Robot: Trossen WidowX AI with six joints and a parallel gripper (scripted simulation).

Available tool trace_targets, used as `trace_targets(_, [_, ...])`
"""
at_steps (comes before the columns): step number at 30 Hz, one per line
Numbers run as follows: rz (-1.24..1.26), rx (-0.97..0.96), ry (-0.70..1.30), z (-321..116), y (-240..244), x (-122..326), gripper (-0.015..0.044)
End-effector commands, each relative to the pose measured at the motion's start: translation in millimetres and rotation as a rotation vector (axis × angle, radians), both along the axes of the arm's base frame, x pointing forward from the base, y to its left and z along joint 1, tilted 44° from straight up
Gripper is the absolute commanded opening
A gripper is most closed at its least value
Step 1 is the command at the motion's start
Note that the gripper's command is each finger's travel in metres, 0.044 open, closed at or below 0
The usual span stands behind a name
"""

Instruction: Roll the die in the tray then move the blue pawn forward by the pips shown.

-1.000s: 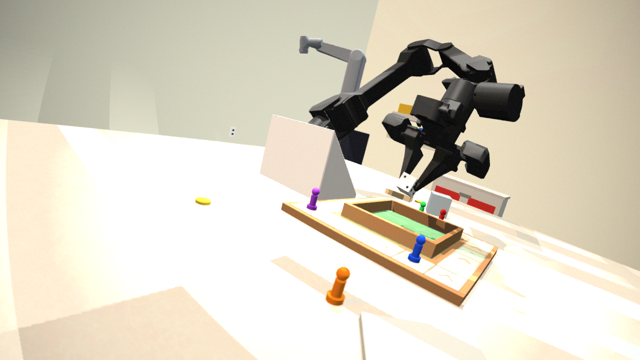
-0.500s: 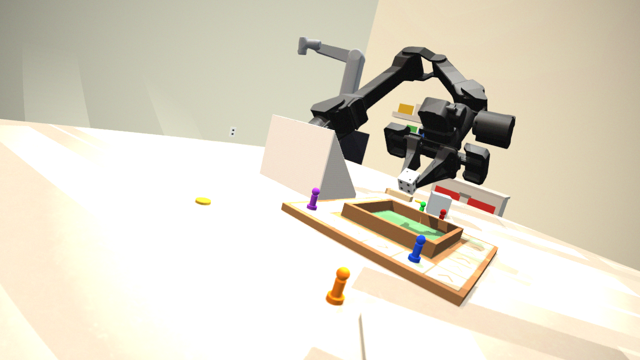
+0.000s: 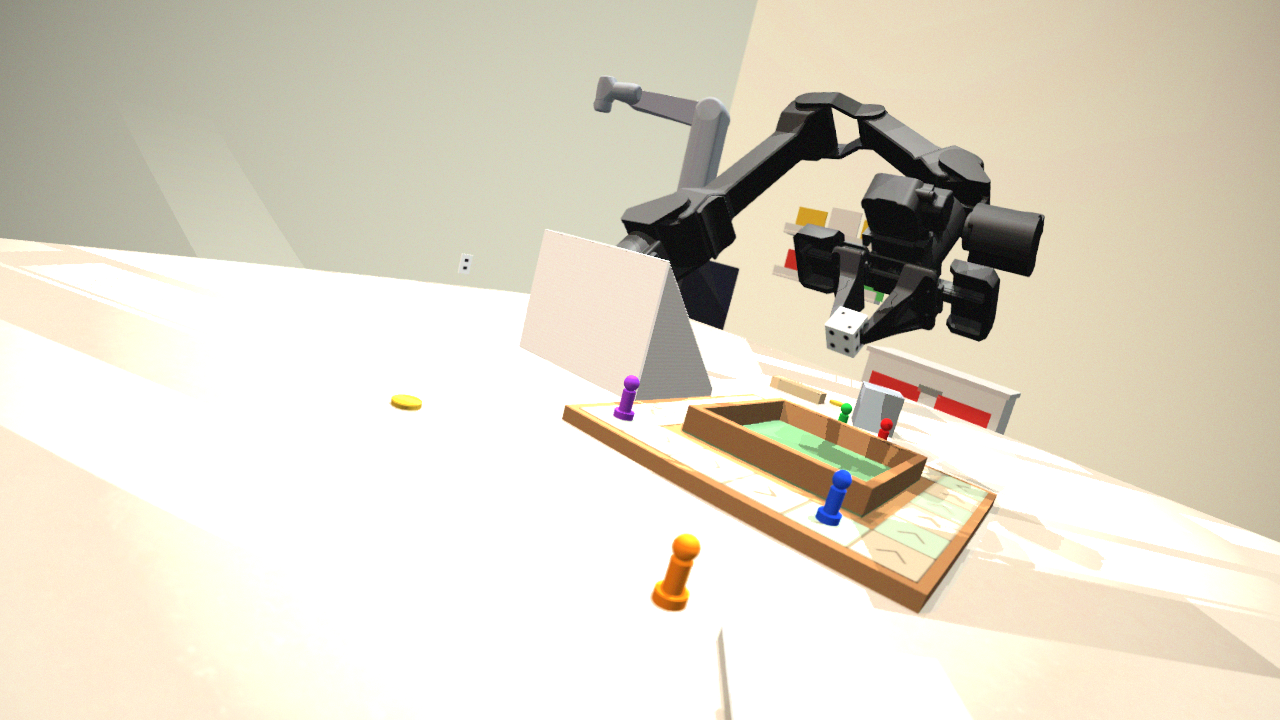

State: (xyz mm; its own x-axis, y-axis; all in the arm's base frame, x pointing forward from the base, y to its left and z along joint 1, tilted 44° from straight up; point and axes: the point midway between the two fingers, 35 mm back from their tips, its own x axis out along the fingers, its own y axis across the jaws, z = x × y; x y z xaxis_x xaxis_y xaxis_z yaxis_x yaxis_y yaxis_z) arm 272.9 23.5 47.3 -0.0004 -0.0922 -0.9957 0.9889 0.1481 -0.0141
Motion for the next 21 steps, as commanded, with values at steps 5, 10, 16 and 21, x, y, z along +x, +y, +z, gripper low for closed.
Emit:
trace_targets(5, [-0.003, -0.005, -0.005, 2.4, -0.3, 1.4, 0.0])
trace_targets(10, [0.0, 0.0, -0.001, 0.8, 0.1, 0.3, 0.0])
trace_targets(16, [0.0, 0.0, -0.001, 0.8, 0.1, 0.3, 0.0053])
trace_targets(21, [0.0, 0.0, -0.001, 0.8, 0.1, 0.3, 0.0184])
